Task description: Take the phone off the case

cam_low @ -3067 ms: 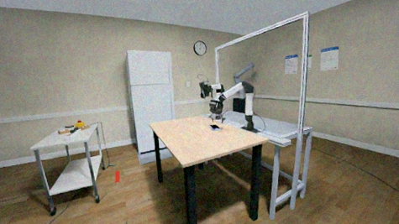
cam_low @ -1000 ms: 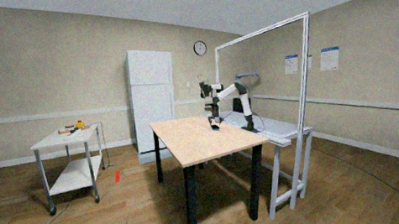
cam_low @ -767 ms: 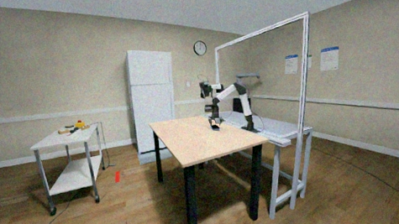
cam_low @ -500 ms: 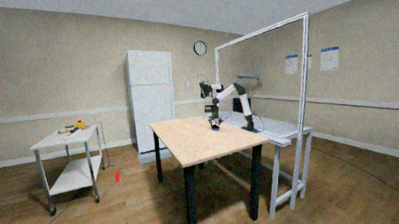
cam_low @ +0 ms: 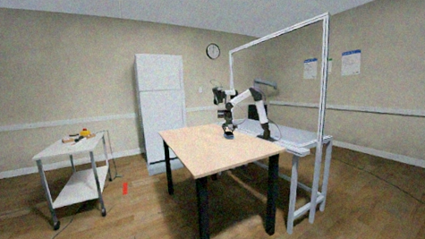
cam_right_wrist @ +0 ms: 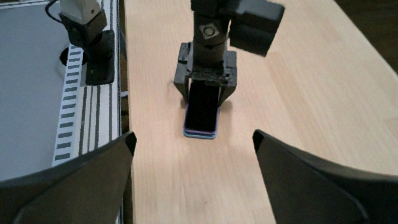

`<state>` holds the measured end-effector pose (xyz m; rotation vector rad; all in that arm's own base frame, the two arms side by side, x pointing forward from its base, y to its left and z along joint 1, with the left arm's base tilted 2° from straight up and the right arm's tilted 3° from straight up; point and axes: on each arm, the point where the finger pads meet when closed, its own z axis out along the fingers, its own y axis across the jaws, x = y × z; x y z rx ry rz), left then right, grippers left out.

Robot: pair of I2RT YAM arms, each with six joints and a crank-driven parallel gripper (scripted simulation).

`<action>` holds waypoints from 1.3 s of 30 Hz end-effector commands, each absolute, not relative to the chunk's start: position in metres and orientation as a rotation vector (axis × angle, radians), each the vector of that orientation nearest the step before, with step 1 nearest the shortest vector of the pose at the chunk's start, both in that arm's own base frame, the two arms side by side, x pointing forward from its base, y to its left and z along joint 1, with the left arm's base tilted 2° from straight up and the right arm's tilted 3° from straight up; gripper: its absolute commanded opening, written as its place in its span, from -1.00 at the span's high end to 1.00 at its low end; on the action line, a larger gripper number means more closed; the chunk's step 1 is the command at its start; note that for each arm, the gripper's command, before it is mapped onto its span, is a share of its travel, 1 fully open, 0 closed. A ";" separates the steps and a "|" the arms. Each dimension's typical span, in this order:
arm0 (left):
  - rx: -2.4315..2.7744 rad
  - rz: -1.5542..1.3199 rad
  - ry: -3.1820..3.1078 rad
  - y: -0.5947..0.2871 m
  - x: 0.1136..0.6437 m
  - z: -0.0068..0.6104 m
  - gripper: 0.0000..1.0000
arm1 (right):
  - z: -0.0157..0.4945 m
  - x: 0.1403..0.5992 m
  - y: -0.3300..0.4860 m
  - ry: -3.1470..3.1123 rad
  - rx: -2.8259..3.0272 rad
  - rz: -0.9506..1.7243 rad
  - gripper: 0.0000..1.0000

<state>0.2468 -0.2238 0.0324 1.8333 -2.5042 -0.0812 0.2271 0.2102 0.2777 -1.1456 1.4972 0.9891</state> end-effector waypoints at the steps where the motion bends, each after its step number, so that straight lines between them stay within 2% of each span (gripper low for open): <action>1: 1.830 -0.044 -2.505 -0.231 0.268 0.054 -0.46 | 0.271 0.225 0.207 1.520 -1.140 0.999 -1.00; 7: 1.824 -0.056 -2.506 -0.235 0.284 0.056 -0.46 | 0.272 0.229 0.206 1.526 -1.124 0.981 -1.00; 22: 1.818 -0.079 -2.500 -0.254 0.351 0.049 -0.46 | 0.269 0.273 0.187 1.669 -0.902 0.758 -1.00; 39: 1.841 -0.013 -2.520 -0.265 0.379 0.056 -0.46 | 0.269 0.287 0.177 1.713 -0.809 0.686 -1.00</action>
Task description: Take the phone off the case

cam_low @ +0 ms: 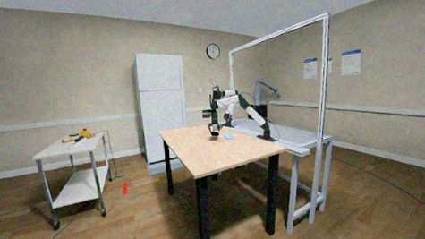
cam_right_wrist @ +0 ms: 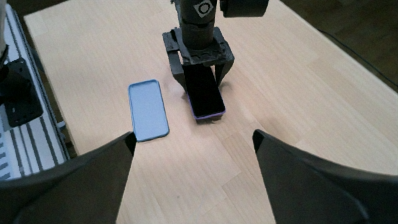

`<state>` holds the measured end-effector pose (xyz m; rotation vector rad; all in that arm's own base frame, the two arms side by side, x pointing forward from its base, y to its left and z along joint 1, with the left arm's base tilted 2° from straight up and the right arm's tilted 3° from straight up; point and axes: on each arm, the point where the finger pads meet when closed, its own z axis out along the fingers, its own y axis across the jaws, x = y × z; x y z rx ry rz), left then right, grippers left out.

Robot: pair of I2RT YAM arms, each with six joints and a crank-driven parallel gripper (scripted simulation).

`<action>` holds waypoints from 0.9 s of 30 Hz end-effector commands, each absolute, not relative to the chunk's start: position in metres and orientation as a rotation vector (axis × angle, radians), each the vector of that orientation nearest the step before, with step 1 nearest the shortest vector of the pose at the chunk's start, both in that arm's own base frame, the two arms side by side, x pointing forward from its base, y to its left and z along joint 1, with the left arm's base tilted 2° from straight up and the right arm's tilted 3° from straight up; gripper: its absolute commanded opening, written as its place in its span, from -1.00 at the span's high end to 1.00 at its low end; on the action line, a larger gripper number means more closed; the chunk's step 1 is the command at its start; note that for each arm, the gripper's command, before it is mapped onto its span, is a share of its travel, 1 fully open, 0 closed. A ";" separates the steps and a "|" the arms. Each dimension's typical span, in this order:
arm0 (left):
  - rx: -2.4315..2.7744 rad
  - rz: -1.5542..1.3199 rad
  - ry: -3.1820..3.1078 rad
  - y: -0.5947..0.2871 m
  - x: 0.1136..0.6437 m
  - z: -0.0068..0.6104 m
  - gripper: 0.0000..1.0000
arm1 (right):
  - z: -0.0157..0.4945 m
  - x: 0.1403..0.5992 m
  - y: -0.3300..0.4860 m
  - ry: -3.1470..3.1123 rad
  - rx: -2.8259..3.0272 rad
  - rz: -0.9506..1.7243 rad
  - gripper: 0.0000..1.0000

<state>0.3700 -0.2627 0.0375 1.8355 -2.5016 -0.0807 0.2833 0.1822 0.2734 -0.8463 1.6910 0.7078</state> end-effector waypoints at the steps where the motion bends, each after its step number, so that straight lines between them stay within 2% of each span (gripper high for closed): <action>1: 1.841 -0.013 -2.520 -0.265 0.379 0.056 -0.46 | 0.269 0.287 0.177 1.713 -0.809 0.686 -1.00; 8: 1.832 -0.056 -2.510 -0.262 0.377 0.055 -0.46 | 0.269 0.287 0.177 1.714 -0.810 0.685 -1.00; 12: 1.853 0.057 -2.535 -0.266 0.382 0.069 -0.46 | 0.269 0.287 0.177 1.714 -0.810 0.685 -1.00; 16: 1.847 0.008 -2.523 -0.267 0.379 0.046 -0.46 | 0.269 0.287 0.177 1.714 -0.810 0.685 -1.00; 23: 1.856 0.044 -2.528 -0.268 0.380 0.045 -0.46 | 0.269 0.287 0.177 1.714 -0.811 0.685 -1.00; 27: 1.851 -0.005 -2.516 -0.269 0.379 0.016 -0.46 | 0.269 0.287 0.177 1.714 -0.811 0.685 -1.00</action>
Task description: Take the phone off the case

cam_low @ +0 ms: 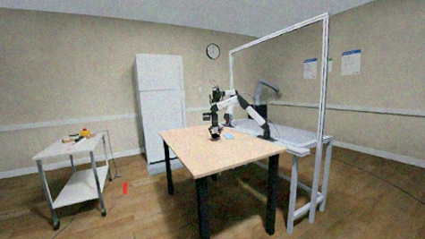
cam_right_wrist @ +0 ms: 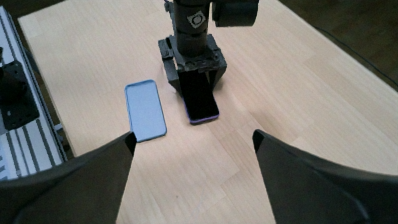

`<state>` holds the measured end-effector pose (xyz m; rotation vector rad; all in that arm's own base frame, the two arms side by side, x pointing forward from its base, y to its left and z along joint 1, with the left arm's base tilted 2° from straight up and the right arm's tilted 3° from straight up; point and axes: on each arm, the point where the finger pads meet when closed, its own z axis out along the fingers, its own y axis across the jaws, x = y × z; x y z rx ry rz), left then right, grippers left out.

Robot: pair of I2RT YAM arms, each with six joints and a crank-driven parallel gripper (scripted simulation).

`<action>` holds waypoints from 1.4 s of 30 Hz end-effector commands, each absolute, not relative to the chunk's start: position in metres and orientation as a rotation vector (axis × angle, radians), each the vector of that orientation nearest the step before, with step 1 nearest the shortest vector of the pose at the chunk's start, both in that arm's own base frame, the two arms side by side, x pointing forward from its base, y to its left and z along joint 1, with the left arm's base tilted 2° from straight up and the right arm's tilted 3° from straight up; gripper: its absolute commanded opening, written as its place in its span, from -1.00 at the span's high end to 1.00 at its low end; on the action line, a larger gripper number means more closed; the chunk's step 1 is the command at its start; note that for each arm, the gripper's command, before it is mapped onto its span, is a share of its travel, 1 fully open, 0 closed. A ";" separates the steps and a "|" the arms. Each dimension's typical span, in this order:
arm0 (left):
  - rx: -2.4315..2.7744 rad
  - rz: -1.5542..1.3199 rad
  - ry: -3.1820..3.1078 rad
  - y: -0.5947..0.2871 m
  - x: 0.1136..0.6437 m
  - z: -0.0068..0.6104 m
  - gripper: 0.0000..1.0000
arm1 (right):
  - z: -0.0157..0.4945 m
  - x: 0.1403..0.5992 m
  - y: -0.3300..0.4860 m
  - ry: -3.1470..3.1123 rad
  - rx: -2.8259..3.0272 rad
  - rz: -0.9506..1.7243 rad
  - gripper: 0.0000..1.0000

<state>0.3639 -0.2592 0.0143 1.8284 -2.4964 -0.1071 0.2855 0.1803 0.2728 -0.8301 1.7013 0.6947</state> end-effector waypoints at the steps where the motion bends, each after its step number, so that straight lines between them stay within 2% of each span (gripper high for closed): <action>1: 1.849 -0.010 -2.515 -0.270 0.380 0.017 -0.46 | 0.269 0.287 0.177 1.714 -0.811 0.685 -1.00; 15: 1.855 0.049 -2.530 -0.270 0.379 0.023 -0.46 | 0.269 0.287 0.177 1.714 -0.811 0.685 -1.00; 17: 1.852 0.048 -2.532 -0.266 0.375 0.022 -0.91 | 0.269 0.287 0.177 1.714 -0.811 0.685 -1.00; 24: 1.851 0.047 -2.533 -0.264 0.374 0.072 -0.91 | 0.269 0.287 0.177 1.714 -0.811 0.685 -1.00; 33: 1.840 0.017 -2.568 -0.261 0.378 0.080 -0.91 | 0.269 0.287 0.177 1.714 -0.811 0.685 -1.00; 42: 1.620 0.016 -3.015 -0.257 0.387 0.088 -0.91 | 0.269 0.287 0.177 1.714 -0.811 0.685 -1.00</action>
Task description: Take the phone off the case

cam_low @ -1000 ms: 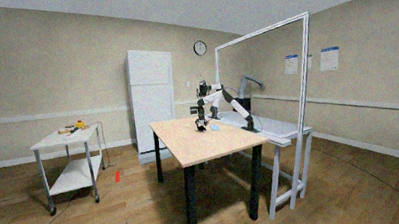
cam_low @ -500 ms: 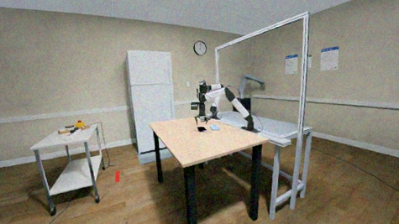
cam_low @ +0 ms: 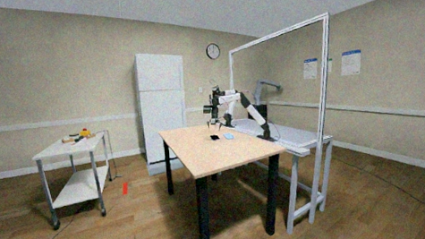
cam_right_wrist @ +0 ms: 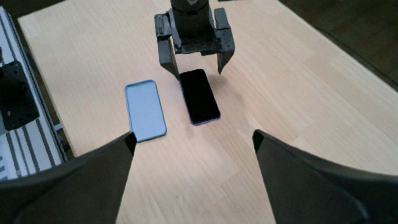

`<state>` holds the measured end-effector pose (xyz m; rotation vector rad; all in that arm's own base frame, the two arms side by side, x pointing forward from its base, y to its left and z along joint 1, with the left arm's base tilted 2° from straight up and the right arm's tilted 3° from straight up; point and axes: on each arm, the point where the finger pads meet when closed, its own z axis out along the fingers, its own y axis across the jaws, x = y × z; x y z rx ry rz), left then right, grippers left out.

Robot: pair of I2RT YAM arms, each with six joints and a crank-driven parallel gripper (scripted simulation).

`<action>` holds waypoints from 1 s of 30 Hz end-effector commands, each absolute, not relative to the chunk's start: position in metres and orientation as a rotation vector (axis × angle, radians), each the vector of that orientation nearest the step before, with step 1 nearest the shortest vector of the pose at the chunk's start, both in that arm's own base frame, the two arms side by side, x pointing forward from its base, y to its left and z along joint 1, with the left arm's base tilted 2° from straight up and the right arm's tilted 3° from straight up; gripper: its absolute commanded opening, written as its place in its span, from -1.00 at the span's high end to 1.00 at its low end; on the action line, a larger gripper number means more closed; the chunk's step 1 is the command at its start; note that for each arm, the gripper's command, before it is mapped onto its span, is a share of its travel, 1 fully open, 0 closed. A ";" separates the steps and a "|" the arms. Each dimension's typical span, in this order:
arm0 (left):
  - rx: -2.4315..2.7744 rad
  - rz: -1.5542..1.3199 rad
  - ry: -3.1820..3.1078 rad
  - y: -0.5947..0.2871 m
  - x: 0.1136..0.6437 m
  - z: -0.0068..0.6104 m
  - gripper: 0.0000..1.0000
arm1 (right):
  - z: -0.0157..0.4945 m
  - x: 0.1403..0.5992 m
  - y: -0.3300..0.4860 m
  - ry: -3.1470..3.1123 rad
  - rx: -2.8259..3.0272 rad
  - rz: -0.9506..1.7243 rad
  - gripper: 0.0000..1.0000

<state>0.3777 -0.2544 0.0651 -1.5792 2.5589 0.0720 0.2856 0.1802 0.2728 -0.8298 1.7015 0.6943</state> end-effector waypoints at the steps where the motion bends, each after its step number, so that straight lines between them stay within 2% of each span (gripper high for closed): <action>1: -1.354 -0.013 2.519 -0.257 0.387 0.088 -0.91 | 0.269 0.287 0.177 1.714 -0.811 0.685 -1.00; 7: -0.881 0.012 2.448 -0.265 0.386 0.096 -0.91 | 0.269 0.287 0.177 1.714 -0.811 0.685 -1.00; 16: -0.482 0.054 2.367 -0.272 0.370 0.097 -0.91 | 0.269 0.287 0.177 1.714 -0.811 0.685 -1.00; 30: -0.187 0.086 2.273 -0.265 0.350 0.094 -0.91 | 0.269 0.287 0.177 1.714 -0.811 0.685 -1.00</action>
